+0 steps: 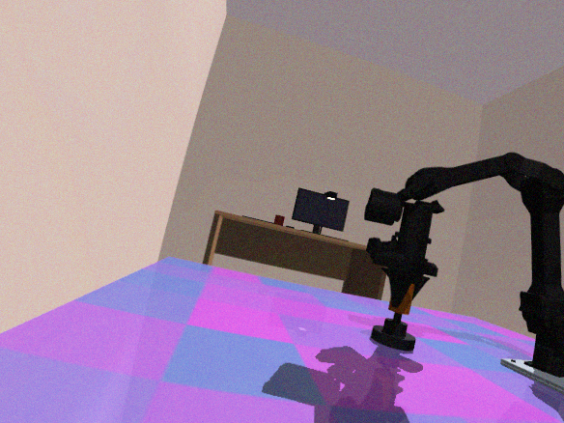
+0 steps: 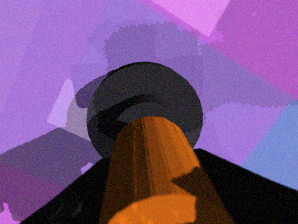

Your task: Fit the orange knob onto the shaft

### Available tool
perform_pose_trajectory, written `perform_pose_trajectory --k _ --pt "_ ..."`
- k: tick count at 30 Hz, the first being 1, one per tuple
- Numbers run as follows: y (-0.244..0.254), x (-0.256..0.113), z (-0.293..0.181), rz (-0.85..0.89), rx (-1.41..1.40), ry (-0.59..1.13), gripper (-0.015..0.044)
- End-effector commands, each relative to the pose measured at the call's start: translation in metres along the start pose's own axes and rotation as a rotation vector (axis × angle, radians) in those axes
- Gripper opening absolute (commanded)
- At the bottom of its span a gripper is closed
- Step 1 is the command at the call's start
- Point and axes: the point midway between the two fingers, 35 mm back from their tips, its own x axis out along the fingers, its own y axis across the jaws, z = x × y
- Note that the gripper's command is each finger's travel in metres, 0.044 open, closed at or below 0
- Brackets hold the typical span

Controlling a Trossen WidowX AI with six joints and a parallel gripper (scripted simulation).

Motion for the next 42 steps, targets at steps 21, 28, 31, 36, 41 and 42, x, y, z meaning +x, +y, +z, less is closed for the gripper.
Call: perform_pose_trajectory --k 21,28,31,36,41,42 --pt "0.000 0.009 0.000 -0.002 0.004 -0.003 0.0000" --pt "-0.001 0.015 0.000 -0.002 0.004 -0.003 0.0000" --pt "-0.001 0.018 0.000 -0.002 0.004 -0.003 0.0000" --pt "-0.001 0.020 0.000 -0.002 0.004 -0.003 0.0000" --pt "0.000 0.018 0.000 0.003 0.004 -0.003 0.0000" --pt "0.000 0.018 0.000 0.003 0.004 -0.003 0.0000"
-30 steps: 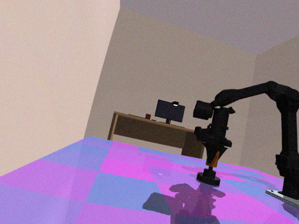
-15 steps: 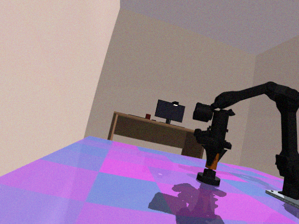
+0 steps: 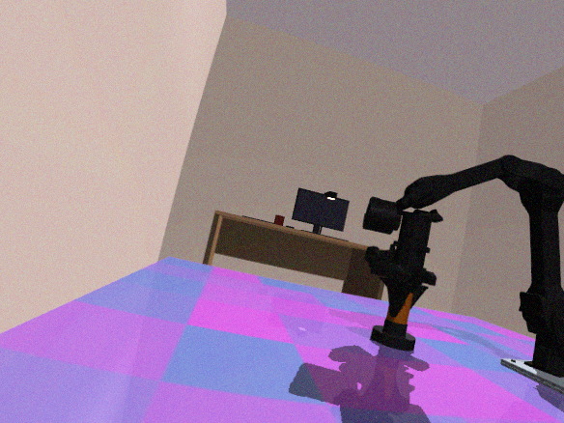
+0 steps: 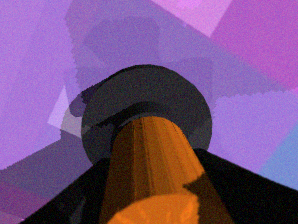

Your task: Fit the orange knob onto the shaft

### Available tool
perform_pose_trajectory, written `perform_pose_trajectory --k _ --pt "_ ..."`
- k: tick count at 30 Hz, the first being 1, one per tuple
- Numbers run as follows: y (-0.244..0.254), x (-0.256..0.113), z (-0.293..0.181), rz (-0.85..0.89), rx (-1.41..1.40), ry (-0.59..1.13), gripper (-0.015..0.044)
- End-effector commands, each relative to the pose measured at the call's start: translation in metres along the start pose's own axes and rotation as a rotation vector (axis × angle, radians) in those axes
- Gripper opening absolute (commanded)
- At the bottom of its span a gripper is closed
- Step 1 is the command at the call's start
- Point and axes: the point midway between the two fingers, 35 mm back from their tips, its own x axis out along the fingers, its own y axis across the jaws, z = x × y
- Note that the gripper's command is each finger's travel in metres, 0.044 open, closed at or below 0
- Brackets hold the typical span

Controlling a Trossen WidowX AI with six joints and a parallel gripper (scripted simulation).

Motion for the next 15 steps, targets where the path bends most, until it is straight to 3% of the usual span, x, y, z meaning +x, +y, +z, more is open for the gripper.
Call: perform_pose_trajectory --k 1,15 --pt "0.0000 -0.0003 0.0001 0.000 0.000 0.000 0.0000" --pt "0.0000 -0.0003 0.0001 0.000 0.000 0.000 0.0367"
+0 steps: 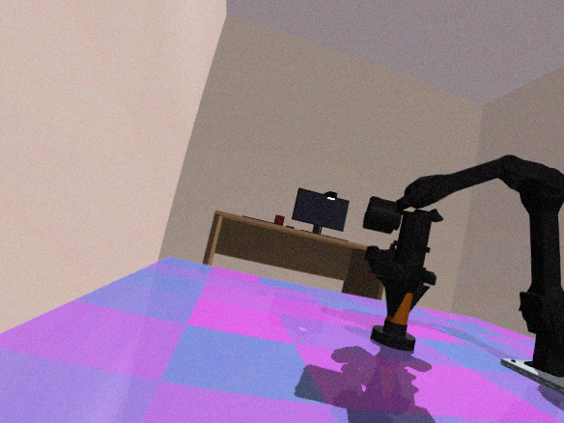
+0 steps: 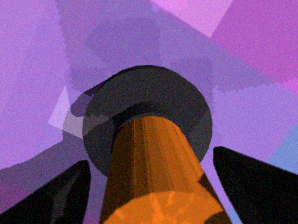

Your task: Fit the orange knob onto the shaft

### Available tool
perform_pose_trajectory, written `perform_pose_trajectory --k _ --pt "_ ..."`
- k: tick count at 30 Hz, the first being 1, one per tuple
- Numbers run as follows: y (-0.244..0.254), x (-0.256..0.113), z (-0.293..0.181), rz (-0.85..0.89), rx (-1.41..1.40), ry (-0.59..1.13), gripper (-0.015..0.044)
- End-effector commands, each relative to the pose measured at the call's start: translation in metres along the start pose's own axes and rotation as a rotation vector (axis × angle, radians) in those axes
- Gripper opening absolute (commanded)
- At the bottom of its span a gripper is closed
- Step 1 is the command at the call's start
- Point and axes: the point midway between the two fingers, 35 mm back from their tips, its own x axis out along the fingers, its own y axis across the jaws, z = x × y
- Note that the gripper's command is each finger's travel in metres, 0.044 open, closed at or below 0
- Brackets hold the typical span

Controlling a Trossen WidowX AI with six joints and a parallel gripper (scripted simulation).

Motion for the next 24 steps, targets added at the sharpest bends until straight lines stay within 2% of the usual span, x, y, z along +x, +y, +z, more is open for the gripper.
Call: perform_pose_trajectory --k 1,3,9,17,24 --pt "0.000 0.000 0.000 -0.001 0.000 0.001 0.0394" --pt "0.000 0.000 0.000 -0.001 0.000 0.001 0.0440" --pt "0.000 -0.002 0.000 -0.001 0.000 0.001 0.0440" --pt "0.001 -0.093 0.000 0.000 0.000 0.000 0.0440" --pt "0.004 -0.095 0.004 0.000 0.000 0.000 0.0440"
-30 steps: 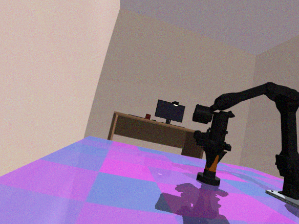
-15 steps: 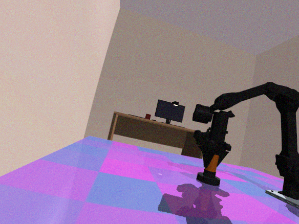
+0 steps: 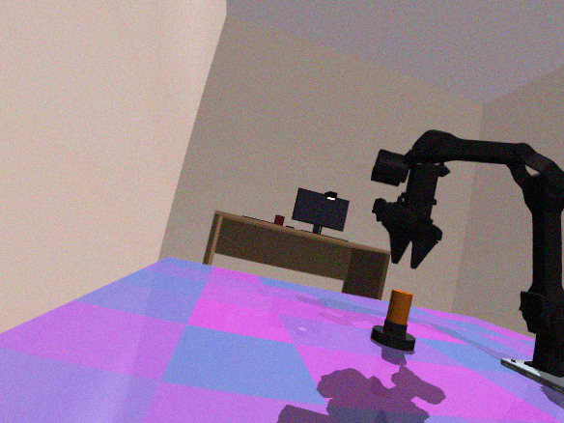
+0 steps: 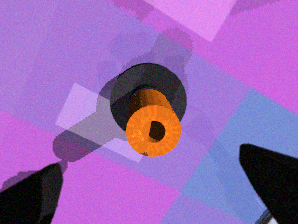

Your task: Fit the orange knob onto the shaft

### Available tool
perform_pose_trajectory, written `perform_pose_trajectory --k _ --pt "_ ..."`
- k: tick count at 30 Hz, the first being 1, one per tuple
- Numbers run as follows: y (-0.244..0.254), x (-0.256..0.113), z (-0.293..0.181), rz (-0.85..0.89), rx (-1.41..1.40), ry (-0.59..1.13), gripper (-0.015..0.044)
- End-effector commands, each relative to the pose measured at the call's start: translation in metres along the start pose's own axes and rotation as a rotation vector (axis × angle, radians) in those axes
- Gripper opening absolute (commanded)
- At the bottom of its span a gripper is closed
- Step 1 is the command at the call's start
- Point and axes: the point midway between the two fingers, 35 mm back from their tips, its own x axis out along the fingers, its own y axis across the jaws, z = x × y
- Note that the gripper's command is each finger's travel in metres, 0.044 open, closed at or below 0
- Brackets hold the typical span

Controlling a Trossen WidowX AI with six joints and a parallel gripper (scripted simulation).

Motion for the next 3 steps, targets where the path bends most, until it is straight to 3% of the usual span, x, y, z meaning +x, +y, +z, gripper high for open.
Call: perform_pose_trajectory --k 1,3 --pt "-0.0005 0.0032 -0.0005 -0.014 0.000 0.017 0.0440" --pt "-0.0005 0.0032 -0.0005 -0.014 0.000 0.017 0.0440"
